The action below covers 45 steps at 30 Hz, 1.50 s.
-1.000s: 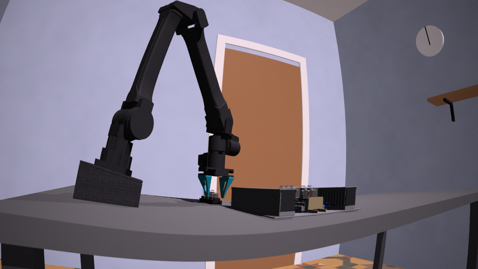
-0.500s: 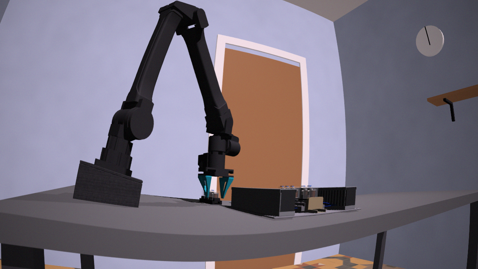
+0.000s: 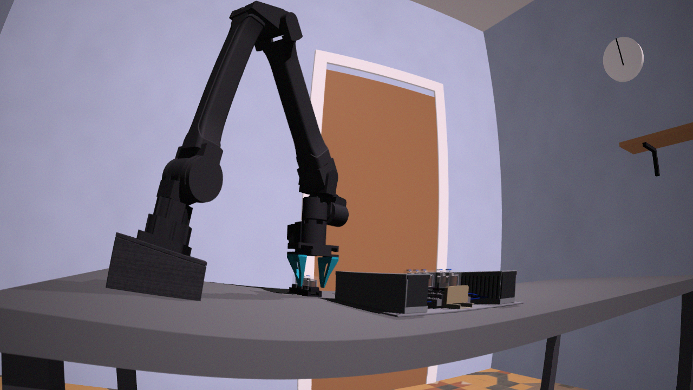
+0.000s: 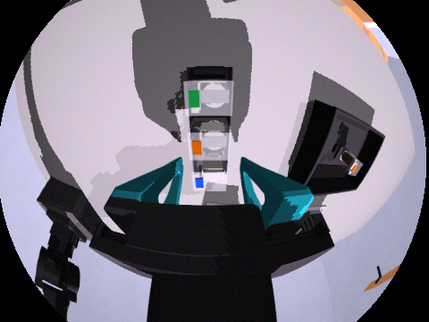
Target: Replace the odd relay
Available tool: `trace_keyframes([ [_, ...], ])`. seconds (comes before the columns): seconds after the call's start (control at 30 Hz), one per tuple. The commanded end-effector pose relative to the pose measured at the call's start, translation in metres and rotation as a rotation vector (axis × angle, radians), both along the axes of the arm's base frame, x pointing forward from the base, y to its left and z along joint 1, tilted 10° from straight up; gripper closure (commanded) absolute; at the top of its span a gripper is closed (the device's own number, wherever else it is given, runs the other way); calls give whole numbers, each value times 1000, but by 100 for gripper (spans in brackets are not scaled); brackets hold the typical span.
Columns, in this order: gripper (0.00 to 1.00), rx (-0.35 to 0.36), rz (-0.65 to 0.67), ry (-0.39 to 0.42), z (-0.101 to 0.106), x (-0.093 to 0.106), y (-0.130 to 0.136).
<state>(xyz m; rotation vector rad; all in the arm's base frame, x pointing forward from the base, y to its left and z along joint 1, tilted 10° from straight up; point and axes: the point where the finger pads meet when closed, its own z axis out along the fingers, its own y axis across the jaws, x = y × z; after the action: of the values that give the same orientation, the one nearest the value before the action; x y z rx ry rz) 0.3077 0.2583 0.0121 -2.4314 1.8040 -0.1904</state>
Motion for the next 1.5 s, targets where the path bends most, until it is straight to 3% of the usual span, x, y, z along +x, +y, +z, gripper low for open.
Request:
trace_keyframes([
  [0.0, 41, 23, 0, -17, 4, 9, 5],
  [1.47, 41, 40, 0, -36, 11, 16, 12],
])
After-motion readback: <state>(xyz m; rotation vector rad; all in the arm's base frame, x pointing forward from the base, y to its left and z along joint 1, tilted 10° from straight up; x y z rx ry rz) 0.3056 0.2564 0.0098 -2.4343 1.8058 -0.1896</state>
